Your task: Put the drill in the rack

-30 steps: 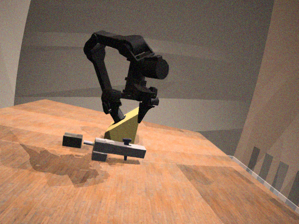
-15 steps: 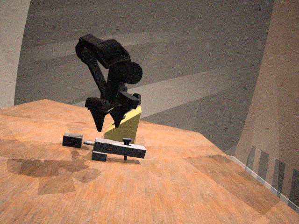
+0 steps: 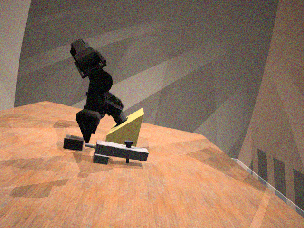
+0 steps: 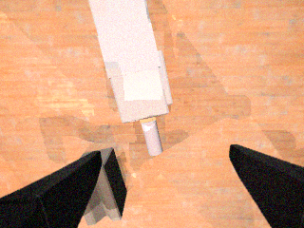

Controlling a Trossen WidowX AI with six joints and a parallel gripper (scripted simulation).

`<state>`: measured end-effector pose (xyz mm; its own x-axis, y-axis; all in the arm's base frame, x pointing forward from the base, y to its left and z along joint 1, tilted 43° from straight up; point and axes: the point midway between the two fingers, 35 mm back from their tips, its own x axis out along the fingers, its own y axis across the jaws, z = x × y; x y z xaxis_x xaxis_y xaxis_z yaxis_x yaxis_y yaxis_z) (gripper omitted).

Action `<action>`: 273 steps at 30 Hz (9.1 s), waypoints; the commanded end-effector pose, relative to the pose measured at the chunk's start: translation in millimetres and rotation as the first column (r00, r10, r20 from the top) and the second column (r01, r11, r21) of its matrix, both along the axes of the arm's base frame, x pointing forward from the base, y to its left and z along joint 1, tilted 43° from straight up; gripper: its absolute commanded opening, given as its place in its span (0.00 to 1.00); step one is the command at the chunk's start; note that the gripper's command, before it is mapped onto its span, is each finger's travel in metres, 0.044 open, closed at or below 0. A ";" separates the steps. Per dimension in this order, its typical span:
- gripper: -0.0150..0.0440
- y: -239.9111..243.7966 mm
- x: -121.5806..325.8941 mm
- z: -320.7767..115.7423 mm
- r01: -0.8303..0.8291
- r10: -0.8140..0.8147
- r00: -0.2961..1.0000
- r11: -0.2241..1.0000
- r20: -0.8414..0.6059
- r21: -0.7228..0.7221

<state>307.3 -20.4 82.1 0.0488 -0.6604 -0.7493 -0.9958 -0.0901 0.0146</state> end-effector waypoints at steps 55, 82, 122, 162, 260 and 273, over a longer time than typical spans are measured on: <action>0.91 -44.6 -3.7 -40.7 -0.110 0.107 0.988 0.994 -0.108 -0.019; 0.25 -49.0 -3.0 -36.5 -0.112 0.109 0.988 0.993 -0.113 -0.023; 0.70 -71.8 4.8 -12.4 -0.110 0.106 0.988 0.994 -0.111 -0.022; 0.73 -66.3 2.2 -26.2 -0.116 0.112 0.987 0.993 -0.116 -0.023; 0.25 -101.6 15.1 32.9 -0.112 0.108 0.988 0.993 -0.112 -0.026; 0.25 -96.6 14.3 38.1 -0.112 0.108 0.988 0.993 -0.112 -0.026</action>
